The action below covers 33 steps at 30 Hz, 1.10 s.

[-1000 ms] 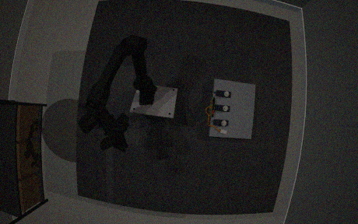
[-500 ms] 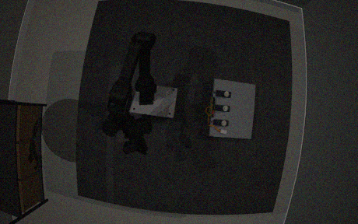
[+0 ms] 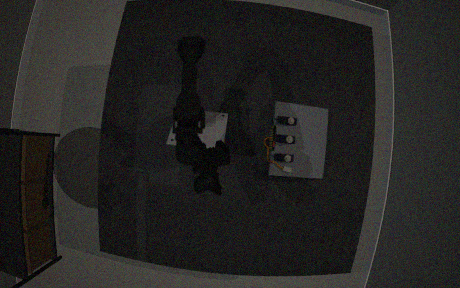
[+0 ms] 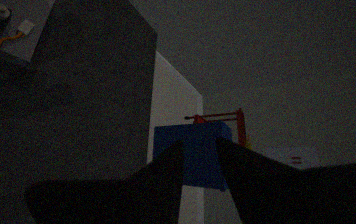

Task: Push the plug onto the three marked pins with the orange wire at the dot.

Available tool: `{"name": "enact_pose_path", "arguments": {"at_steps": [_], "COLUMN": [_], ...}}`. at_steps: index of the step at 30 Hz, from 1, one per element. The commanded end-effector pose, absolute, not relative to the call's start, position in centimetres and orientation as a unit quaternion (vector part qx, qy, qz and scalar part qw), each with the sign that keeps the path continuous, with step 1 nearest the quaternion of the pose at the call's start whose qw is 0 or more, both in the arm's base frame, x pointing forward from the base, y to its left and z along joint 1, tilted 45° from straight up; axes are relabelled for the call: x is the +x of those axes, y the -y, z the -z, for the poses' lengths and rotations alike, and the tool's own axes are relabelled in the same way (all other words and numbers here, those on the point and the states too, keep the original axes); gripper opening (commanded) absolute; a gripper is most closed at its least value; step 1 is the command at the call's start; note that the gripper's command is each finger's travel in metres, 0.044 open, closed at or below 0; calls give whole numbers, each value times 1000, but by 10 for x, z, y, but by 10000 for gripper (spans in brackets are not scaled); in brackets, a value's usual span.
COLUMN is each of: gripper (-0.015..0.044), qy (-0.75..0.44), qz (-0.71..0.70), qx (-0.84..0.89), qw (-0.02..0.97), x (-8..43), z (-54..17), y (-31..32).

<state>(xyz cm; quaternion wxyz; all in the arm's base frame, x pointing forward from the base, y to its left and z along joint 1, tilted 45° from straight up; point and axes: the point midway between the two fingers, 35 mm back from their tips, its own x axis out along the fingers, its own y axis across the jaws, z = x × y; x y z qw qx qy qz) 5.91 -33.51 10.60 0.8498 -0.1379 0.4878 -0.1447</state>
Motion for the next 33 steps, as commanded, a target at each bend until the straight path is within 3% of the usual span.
{"name": "enact_pose_path", "arguments": {"at_steps": [1, 33], "gripper": [115, 115], "qy": [-481, -354], "qz": [143, 156], "qx": [-148, -213], "qw": [852, 897], "x": [88, 249], "z": [-114, -186], "y": [330, 252]}}
